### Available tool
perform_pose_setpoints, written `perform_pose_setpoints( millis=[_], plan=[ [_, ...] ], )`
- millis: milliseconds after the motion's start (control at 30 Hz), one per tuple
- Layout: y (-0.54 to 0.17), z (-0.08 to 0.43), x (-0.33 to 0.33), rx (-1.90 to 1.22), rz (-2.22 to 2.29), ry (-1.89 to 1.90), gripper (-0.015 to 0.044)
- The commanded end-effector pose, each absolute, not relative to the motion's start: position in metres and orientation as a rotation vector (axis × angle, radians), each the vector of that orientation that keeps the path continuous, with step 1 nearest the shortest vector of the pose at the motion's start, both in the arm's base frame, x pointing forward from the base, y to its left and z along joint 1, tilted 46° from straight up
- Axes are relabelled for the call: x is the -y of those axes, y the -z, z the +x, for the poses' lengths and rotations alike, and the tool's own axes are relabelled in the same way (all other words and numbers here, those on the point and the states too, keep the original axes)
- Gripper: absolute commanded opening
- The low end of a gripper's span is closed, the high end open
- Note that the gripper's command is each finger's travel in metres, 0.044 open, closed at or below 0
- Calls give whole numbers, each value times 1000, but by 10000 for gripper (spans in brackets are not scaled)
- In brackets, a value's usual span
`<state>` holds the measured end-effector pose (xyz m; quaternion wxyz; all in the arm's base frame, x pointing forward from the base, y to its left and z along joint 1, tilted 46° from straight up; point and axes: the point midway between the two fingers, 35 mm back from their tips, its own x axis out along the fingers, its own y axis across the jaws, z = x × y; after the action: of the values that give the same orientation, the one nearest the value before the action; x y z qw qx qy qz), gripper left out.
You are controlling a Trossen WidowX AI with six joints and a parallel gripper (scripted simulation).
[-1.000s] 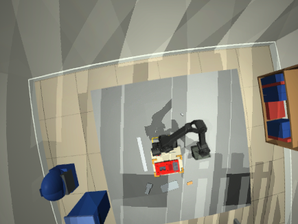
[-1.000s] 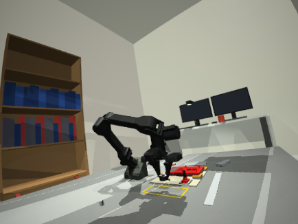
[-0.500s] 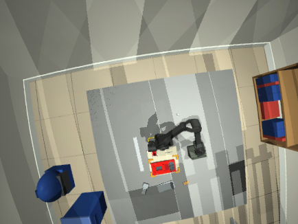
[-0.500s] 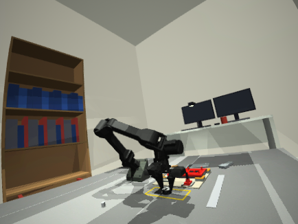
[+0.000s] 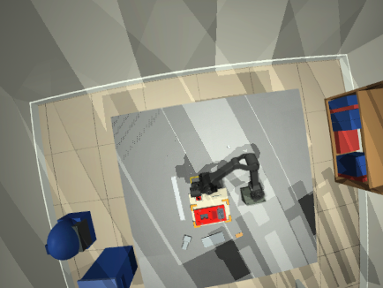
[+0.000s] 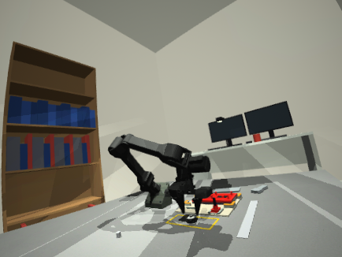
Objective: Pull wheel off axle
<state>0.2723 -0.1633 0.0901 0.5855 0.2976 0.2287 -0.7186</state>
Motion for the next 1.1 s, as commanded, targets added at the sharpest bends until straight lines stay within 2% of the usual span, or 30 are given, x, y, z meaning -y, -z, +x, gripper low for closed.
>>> perform_pose_setpoints(
  millis=[0, 167, 333, 367, 533, 1067],
  plan=[
    [-115, 279, 139, -525, 697, 1665, 300],
    [-120, 279, 133, -524, 695, 1665, 300],
    [-116, 257, 101, -538, 704, 1655, 431],
    [-117, 250, 92, -539, 704, 1656, 440],
    [-122, 214, 60, -532, 695, 1666, 440],
    [-122, 212, 59, -531, 694, 1667, 440]
  ],
)
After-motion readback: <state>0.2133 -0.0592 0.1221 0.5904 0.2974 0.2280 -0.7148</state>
